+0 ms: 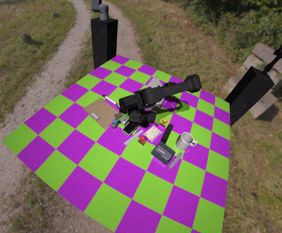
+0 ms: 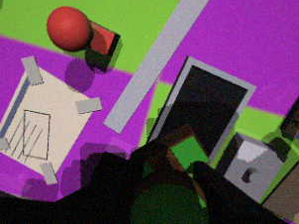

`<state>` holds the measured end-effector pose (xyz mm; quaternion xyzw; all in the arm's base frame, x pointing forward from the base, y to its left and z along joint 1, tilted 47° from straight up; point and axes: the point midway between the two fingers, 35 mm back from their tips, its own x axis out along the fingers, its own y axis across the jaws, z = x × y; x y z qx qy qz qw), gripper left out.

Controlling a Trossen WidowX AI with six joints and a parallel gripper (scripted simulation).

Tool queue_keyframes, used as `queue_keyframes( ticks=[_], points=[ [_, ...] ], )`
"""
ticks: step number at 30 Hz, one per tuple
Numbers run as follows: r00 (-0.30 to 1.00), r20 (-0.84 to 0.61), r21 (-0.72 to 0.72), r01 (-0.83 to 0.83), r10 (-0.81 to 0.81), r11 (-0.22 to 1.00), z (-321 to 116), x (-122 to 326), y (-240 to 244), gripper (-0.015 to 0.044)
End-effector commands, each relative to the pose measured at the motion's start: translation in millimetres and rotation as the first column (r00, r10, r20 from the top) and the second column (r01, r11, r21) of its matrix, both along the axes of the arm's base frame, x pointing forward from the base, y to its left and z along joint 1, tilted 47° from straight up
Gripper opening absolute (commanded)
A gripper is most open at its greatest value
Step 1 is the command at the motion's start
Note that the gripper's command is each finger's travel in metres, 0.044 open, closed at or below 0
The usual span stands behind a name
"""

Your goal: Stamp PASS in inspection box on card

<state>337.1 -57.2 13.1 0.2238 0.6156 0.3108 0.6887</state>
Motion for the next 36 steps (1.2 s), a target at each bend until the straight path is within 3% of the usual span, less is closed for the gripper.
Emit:
queue_keyframes(
  ticks=[1,12,23,36],
  points=[
    [0.994,0.080,-0.006,-0.074,0.075,0.997,15,-4,13,0.0000],
    [0.908,0.299,-0.063,-0.288,0.294,0.955,50,-23,48,0.0000],
    [0.727,0.488,-0.162,-0.470,0.484,0.868,79,-50,81,0.0000],
    [0.696,0.509,-0.178,-0.489,0.506,0.854,78,-53,89,0.0000]
  ],
)
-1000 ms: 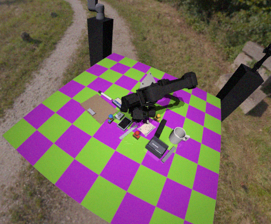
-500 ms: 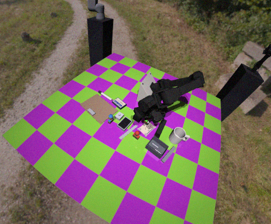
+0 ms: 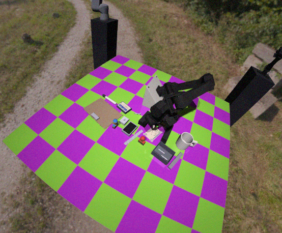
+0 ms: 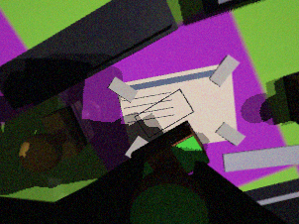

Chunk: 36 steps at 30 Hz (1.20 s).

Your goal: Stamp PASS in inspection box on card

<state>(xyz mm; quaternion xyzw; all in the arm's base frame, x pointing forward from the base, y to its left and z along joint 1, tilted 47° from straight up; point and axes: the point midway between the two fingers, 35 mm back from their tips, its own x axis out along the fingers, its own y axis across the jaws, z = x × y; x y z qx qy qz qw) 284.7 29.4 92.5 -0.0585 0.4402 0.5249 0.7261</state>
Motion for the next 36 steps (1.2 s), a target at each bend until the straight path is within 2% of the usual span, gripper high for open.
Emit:
queue_keyframes(
  ticks=[1,36],
  points=[
    [1.000,0.001,0.005,-0.001,0.001,1.000,-2,0,3,0.0000],
    [1.000,0.003,0.005,0.003,-0.003,1.000,-18,2,19,0.0000]
  ],
)
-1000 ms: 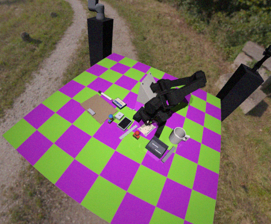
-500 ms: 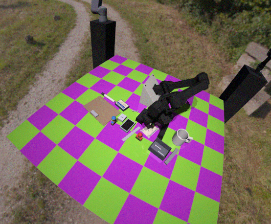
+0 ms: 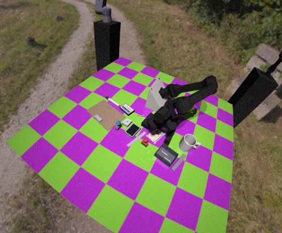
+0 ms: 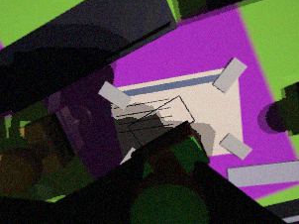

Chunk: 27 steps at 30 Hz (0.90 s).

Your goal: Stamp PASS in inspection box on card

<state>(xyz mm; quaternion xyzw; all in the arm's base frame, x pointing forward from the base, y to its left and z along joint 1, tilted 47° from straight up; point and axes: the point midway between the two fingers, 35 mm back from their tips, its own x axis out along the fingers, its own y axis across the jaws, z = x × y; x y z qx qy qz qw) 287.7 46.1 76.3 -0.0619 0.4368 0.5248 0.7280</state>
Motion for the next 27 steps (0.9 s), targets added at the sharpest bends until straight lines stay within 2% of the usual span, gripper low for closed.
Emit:
queue_keyframes(
  ticks=[1,27],
  points=[
    [1.000,-0.007,0.006,0.004,-0.004,1.000,-2,-1,3,0.0000],
    [1.000,-0.006,0.009,0.006,-0.006,1.000,-14,0,15,0.0000]
  ],
)
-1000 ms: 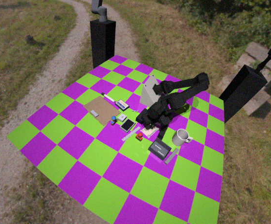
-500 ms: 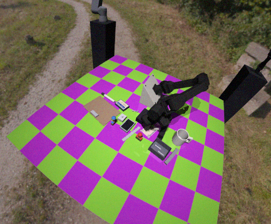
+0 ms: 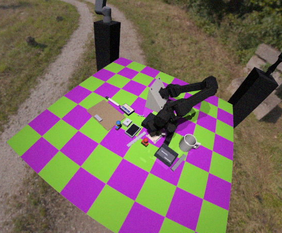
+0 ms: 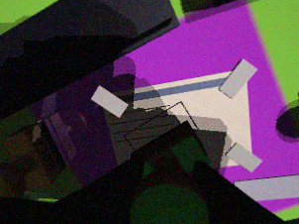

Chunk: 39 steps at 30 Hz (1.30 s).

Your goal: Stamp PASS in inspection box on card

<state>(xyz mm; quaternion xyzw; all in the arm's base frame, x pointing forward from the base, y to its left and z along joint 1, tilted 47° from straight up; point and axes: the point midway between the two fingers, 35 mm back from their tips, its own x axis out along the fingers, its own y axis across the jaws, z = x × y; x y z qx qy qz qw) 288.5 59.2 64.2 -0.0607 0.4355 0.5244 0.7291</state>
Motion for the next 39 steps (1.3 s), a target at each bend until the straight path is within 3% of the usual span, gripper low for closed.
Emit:
queue_keyframes(
  ticks=[1,39],
  points=[
    [1.000,-0.007,0.007,0.004,-0.004,1.000,-2,-1,3,0.0000],
    [1.000,-0.006,0.013,0.006,-0.006,1.000,-15,-2,18,0.0000]
  ],
)
